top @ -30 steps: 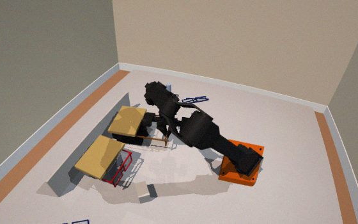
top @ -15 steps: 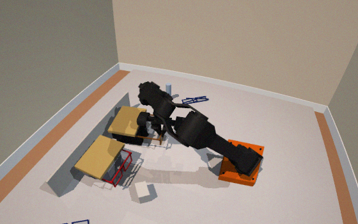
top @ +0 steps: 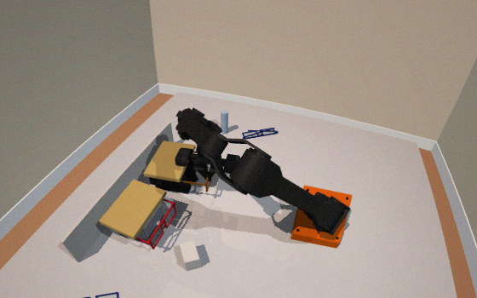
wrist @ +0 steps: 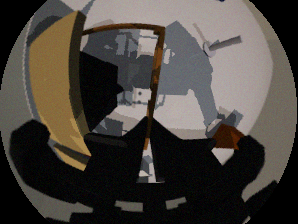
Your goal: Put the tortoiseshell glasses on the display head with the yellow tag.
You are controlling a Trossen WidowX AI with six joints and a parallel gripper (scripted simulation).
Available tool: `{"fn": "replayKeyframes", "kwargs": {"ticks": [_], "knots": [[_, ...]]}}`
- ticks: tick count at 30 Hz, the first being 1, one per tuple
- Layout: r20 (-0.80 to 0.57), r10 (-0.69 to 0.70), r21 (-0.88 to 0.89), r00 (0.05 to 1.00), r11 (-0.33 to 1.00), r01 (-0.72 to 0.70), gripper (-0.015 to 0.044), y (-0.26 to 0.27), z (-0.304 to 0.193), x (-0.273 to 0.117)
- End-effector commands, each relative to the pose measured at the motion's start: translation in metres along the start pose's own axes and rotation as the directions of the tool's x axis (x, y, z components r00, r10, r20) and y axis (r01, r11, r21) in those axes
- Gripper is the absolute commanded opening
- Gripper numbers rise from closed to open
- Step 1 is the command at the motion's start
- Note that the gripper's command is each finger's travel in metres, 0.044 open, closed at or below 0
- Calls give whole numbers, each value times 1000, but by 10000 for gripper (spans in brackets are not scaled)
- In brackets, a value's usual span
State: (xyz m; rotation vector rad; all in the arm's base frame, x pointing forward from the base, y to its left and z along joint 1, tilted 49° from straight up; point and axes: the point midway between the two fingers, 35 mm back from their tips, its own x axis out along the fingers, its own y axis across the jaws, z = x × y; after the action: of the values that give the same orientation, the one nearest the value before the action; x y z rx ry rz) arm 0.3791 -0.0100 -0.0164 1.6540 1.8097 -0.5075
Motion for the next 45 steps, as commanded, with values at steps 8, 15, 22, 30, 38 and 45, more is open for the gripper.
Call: {"fn": "replayKeyframes", "kwargs": {"ticks": [8, 15, 22, 30, 38, 45], "knots": [[-5, 4, 5, 1000, 1000, -3, 0, 17, -1, 0], [-5, 4, 5, 1000, 1000, -4, 0, 27, -1, 0], [-5, 4, 5, 1000, 1000, -4, 0, 36, -1, 0], [-5, 4, 4, 1000, 1000, -4, 0, 43, -1, 0], [-5, 4, 4, 1000, 1000, -4, 0, 43, -1, 2], [-5, 4, 4, 1000, 1000, -4, 0, 43, -1, 3]]}}
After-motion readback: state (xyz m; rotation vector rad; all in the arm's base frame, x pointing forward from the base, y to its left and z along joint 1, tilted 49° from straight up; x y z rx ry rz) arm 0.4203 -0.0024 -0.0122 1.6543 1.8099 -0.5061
